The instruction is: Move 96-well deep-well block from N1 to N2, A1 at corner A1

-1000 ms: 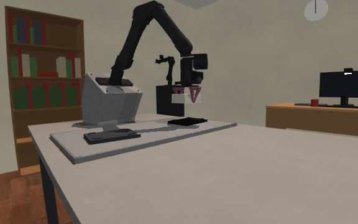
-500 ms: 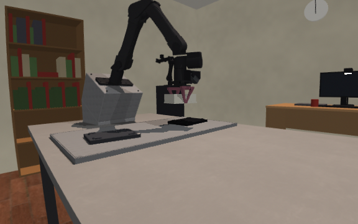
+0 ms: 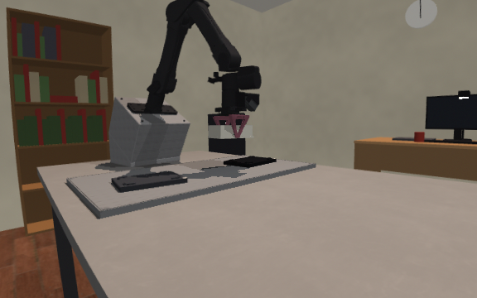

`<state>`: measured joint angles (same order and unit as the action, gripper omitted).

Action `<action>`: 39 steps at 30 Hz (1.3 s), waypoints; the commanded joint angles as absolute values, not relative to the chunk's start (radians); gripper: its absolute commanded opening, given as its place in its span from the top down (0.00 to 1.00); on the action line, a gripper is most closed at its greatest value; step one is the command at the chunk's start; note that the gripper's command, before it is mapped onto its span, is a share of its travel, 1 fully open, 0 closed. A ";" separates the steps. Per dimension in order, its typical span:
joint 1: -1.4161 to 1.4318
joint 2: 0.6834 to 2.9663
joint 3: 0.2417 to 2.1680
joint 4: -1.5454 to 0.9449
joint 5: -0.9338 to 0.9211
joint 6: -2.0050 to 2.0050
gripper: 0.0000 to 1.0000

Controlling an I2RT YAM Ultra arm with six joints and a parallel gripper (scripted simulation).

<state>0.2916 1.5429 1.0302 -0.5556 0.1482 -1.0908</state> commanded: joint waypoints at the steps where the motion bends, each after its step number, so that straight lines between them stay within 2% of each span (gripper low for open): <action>1: 0.282 1.528 1.029 -0.550 0.116 -1.128 1.00; 39: -0.119 1.502 0.998 -0.539 -0.083 -1.476 1.00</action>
